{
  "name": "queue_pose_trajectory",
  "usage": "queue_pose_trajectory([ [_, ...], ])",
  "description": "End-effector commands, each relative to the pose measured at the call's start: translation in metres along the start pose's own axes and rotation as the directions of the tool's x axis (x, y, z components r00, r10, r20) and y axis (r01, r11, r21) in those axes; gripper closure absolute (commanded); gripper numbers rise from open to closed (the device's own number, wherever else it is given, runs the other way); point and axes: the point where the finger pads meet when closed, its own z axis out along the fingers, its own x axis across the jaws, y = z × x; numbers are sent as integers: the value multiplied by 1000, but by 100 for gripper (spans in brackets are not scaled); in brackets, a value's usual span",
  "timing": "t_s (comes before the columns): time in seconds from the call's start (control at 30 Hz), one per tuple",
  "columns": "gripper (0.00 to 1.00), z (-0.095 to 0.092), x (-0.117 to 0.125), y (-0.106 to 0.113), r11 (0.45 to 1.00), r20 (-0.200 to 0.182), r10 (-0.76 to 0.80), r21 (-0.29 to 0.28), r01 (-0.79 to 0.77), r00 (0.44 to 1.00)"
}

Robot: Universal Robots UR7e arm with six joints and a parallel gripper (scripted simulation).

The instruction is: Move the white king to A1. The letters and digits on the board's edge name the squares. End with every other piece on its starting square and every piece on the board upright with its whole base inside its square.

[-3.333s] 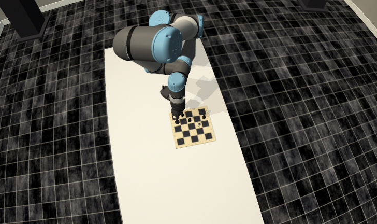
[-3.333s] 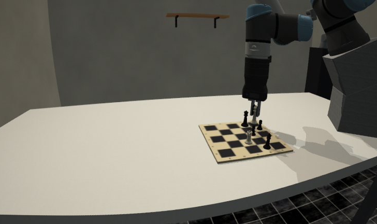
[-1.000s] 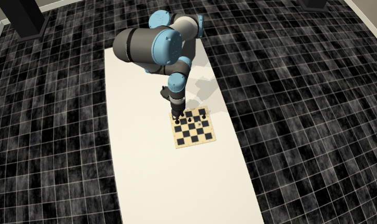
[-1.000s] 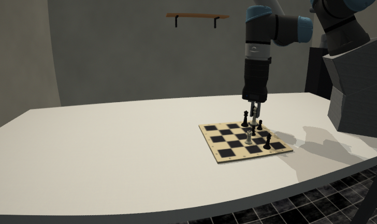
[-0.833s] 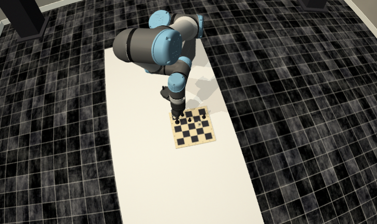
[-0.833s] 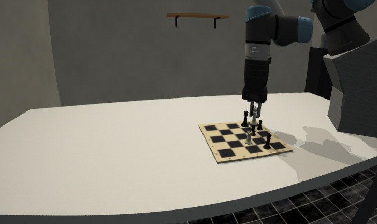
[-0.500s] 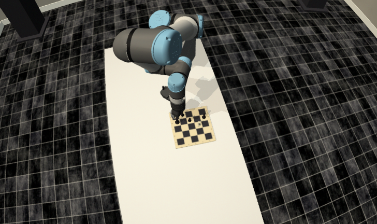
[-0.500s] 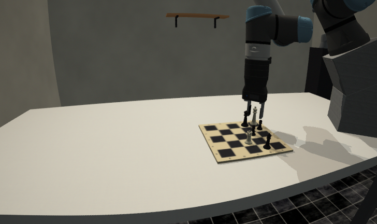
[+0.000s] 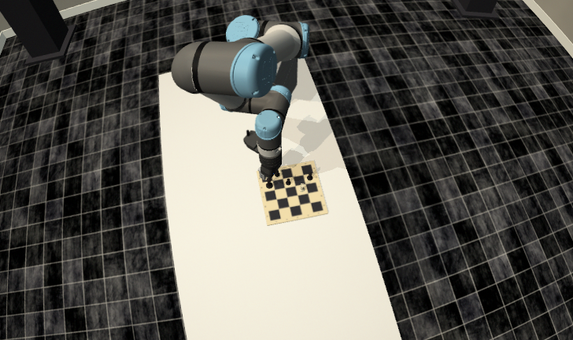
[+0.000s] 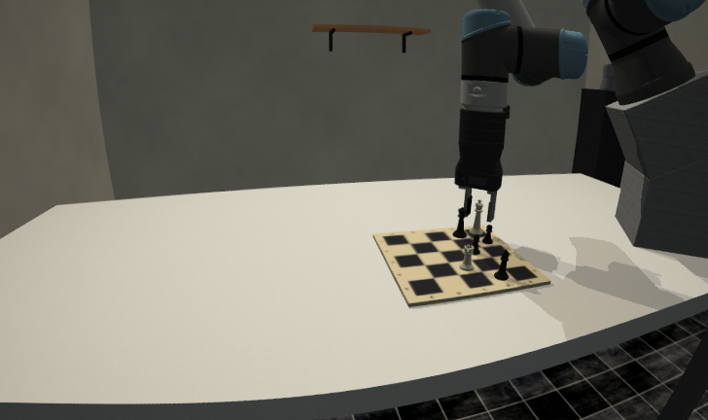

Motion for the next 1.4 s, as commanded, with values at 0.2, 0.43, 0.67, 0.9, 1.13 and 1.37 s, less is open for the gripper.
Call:
queue_pose_trajectory([
  [0.2,21,-12,0,0,1000,1,0,-1,0,1000],
  [0.43,21,-31,0,0,1000,1,0,-1,0,1000],
  [0.67,21,-46,0,0,1000,1,0,-1,0,1000],
  [0.9,21,-67,0,0,1000,1,0,-1,0,1000],
  [1.13,21,-79,0,0,1000,1,0,-1,0,1000],
  [1.37,21,-87,0,0,1000,1,0,-1,0,1000],
])
